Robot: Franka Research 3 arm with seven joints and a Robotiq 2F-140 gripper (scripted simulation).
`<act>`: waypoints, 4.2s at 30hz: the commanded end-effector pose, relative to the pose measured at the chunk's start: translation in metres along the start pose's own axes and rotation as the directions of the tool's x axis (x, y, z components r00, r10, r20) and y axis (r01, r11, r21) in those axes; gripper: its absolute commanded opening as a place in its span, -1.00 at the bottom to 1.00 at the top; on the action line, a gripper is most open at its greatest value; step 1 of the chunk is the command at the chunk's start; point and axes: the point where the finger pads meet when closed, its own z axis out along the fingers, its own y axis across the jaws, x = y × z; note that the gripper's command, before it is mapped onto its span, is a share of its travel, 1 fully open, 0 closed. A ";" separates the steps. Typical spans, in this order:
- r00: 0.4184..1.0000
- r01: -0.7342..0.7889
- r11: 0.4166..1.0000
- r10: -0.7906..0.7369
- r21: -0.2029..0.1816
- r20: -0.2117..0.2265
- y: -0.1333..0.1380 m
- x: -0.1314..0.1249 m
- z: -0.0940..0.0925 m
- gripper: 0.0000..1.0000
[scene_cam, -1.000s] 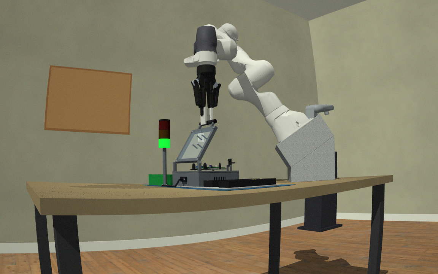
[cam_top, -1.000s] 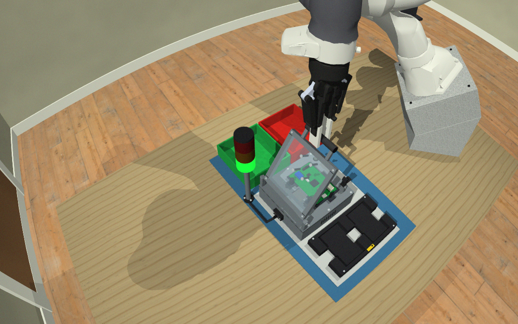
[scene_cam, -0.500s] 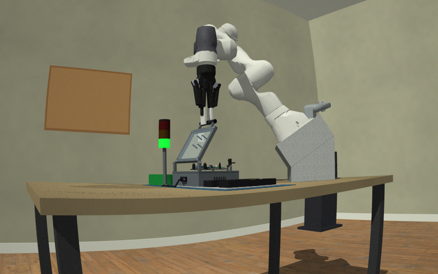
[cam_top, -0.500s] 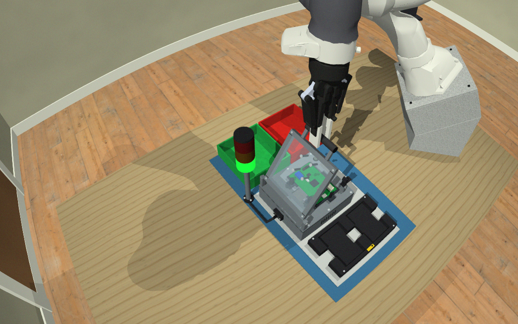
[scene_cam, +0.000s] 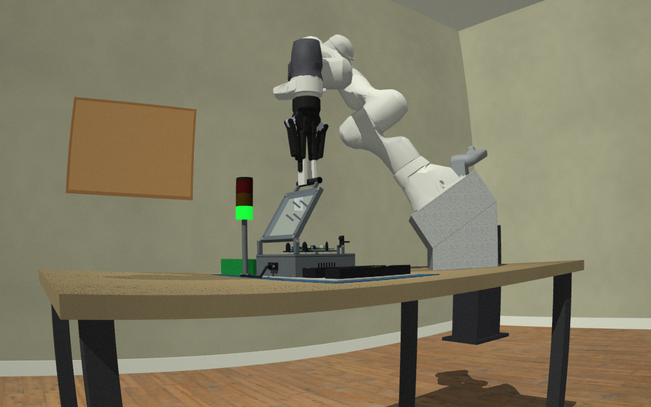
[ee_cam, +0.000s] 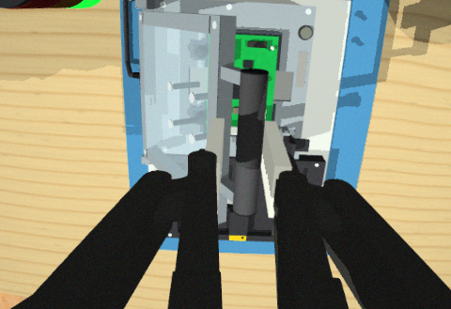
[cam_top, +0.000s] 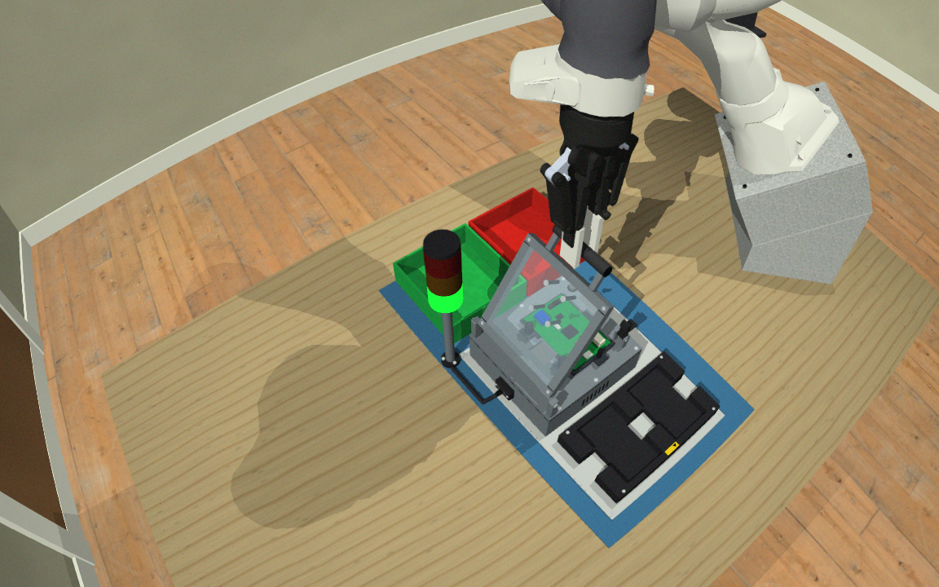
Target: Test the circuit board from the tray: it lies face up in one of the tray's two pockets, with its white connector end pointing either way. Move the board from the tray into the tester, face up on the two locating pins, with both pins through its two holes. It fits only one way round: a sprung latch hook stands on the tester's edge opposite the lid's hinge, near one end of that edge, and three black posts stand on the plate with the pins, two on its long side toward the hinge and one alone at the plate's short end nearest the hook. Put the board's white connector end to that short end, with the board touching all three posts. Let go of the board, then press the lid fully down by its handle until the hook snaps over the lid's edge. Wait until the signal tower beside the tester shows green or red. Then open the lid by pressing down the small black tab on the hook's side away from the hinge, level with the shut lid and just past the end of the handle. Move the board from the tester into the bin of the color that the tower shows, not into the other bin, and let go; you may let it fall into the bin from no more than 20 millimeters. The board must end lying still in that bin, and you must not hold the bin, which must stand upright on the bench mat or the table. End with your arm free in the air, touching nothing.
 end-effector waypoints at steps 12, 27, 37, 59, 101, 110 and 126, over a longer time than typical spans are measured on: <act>1.000 0.005 1.000 -0.005 0.014 0.005 -0.005 -0.001 -0.004 -0.68; 1.000 0.005 1.000 -0.005 0.014 0.005 -0.002 -0.001 0.000 -0.68; 1.000 0.005 1.000 -0.005 0.014 0.005 -0.001 -0.001 0.001 -0.68; 1.000 0.005 1.000 -0.005 0.014 0.005 -0.001 -0.001 0.001 -0.68; 1.000 0.005 1.000 -0.005 0.014 0.005 0.002 -0.001 0.004 -1.00; 1.000 0.005 1.000 -0.005 0.014 0.005 0.002 -0.001 0.004 -1.00; 1.000 0.005 1.000 -0.005 0.014 0.005 0.002 -0.001 0.004 -1.00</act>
